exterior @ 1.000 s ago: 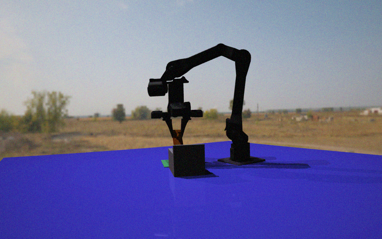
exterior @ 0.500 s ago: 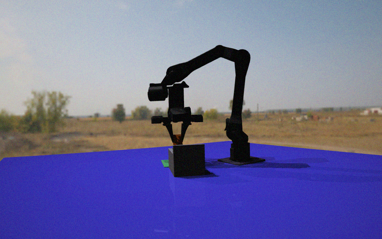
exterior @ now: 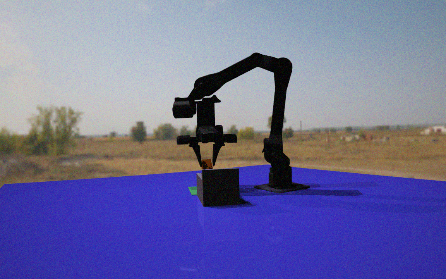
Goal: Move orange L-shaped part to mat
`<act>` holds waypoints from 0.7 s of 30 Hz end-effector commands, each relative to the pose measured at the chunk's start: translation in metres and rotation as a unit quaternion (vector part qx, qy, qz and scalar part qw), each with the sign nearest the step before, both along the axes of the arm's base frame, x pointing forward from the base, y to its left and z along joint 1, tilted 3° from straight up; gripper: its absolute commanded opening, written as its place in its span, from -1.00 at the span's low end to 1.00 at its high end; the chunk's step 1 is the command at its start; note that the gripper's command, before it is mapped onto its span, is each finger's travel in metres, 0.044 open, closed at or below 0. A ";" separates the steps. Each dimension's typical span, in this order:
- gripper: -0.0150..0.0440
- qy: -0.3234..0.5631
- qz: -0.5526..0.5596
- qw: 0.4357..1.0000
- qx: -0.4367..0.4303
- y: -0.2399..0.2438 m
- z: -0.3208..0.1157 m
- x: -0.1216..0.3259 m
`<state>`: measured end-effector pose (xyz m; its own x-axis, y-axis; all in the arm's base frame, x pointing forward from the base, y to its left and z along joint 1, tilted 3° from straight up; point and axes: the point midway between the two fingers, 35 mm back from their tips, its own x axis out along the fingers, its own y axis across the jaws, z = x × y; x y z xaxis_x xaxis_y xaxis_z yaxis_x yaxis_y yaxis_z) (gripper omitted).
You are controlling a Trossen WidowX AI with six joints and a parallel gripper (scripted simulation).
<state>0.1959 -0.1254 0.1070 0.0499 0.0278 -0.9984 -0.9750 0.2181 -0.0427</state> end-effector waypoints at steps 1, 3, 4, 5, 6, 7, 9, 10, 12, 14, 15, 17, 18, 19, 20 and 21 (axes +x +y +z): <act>0.49 0.000 0.000 1.000 0.000 -0.001 0.006 0.001; 0.67 0.000 -0.001 1.000 0.000 -0.002 0.018 0.001; 0.75 -0.001 -0.001 1.000 0.000 -0.003 0.026 0.001; 0.84 -0.001 -0.001 1.000 0.000 -0.003 0.035 0.001; 0.86 -0.001 -0.001 1.000 0.000 -0.003 0.046 0.001; 0.86 -0.001 -0.002 1.000 0.000 -0.004 0.058 0.000; 0.86 -0.001 -0.003 1.000 0.001 -0.003 0.080 -0.003; 0.86 -0.001 -0.003 1.000 0.001 -0.003 0.086 -0.004; 0.86 -0.001 -0.003 1.000 0.001 -0.002 0.088 -0.004; 0.86 -0.001 -0.003 1.000 0.001 -0.002 0.088 -0.004; 0.86 -0.001 -0.003 1.000 0.001 -0.002 0.088 -0.004; 0.86 -0.002 -0.006 1.000 -0.001 -0.003 0.083 -0.003; 0.86 -0.002 -0.006 1.000 -0.001 -0.003 0.083 -0.003; 0.86 -0.002 -0.006 1.000 -0.001 -0.003 0.083 -0.003; 0.86 -0.002 -0.006 1.000 -0.001 -0.003 0.083 -0.003; 0.86 -0.002 -0.006 1.000 -0.001 -0.003 0.083 -0.003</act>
